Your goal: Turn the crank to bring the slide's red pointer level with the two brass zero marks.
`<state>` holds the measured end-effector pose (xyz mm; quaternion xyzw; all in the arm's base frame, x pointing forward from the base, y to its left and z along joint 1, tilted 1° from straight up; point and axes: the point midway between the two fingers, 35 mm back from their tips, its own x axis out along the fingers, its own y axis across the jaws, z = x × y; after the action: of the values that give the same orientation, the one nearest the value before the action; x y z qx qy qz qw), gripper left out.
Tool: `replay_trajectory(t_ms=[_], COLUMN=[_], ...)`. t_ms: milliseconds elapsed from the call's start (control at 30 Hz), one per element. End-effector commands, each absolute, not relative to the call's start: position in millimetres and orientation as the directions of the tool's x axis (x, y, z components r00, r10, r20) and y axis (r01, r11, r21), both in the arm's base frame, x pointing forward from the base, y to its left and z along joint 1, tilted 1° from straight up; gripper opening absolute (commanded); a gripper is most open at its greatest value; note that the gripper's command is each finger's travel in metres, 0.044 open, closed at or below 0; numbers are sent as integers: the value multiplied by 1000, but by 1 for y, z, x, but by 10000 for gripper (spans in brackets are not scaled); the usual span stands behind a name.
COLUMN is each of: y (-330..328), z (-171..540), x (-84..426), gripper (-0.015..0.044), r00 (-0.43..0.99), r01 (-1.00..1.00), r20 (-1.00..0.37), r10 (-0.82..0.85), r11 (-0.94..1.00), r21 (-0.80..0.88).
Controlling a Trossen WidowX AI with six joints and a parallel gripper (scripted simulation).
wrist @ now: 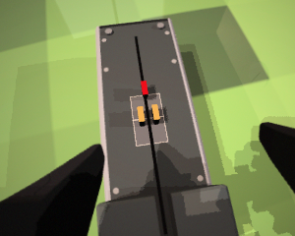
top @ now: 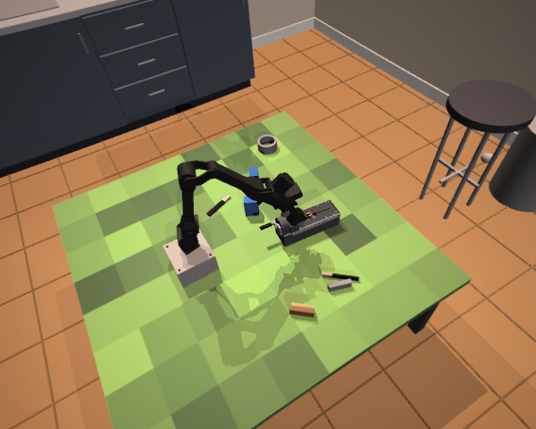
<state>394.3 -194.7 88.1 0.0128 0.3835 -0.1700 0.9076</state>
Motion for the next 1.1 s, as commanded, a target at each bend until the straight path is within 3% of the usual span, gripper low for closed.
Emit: replay_trajectory(t_ms=[0, 267, 1067], y=[-195, -194, -132], z=[89, 143, 141], x=[394, 392, 295], gripper=[440, 440, 440], r00=[647, 648, 698], r01=[317, 318, 282], r20=[-701, -700, -683], r10=[-302, -299, -216], r11=[942, 942, 959], r21=[-113, -107, -16])
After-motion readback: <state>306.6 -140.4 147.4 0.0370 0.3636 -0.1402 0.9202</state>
